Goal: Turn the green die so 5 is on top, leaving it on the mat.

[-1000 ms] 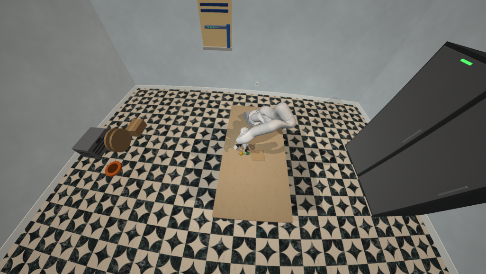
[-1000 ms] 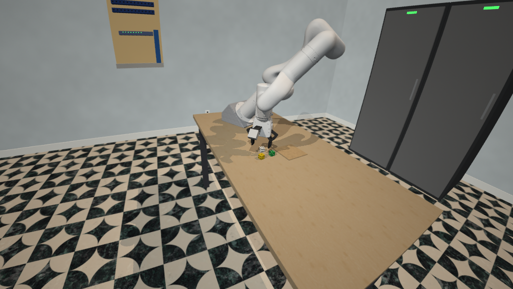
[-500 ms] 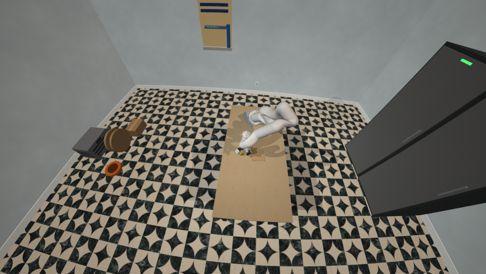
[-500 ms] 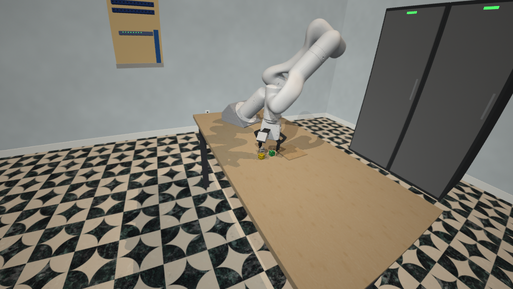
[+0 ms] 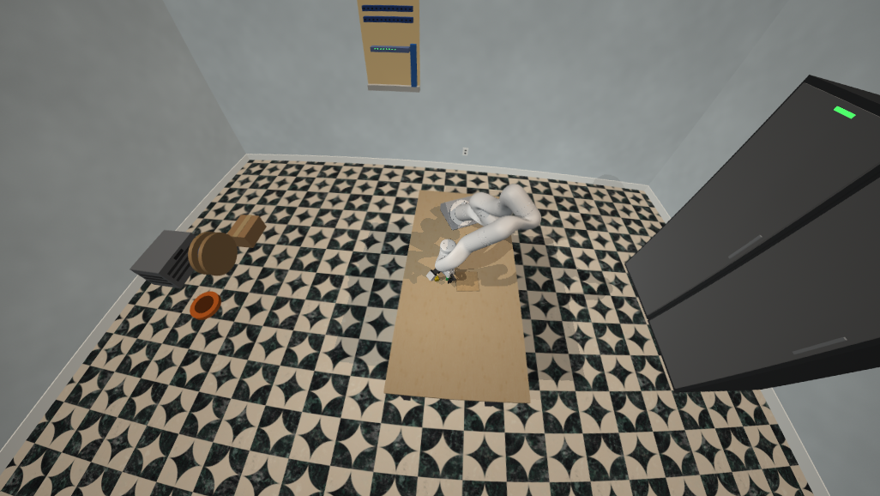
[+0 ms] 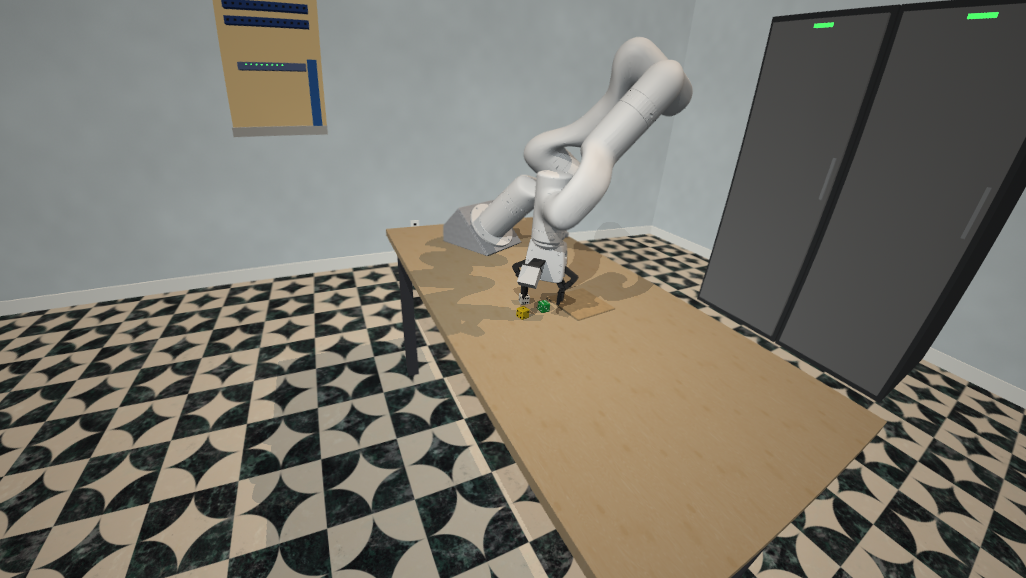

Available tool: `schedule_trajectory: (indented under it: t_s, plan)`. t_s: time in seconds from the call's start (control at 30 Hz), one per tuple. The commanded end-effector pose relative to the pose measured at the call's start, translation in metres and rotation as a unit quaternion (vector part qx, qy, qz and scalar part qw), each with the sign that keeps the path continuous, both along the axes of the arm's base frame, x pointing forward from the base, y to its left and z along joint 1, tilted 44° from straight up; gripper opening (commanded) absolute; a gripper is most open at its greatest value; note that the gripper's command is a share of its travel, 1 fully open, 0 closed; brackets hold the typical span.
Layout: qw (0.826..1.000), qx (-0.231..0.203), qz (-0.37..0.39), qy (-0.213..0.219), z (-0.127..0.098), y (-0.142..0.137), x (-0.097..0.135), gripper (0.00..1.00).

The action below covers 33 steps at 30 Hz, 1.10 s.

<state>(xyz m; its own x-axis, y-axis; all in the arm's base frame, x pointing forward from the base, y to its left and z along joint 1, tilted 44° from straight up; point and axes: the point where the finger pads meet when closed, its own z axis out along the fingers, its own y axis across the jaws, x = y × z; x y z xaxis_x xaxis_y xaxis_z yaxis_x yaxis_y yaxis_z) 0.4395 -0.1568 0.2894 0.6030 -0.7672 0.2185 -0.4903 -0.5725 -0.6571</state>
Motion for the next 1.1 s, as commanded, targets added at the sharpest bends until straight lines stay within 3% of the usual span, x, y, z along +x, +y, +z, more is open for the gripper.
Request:
schedule_trajectory:
  t_s: [0.0, 1.07]
  plan:
    - [1.0, 0.0, 0.0, -0.001, 0.0006, -0.0004, 0.0003, 1.0]
    - [1.0, 0.0, 0.0, -0.001, 0.0048, -0.002, -0.0033, 1.0]
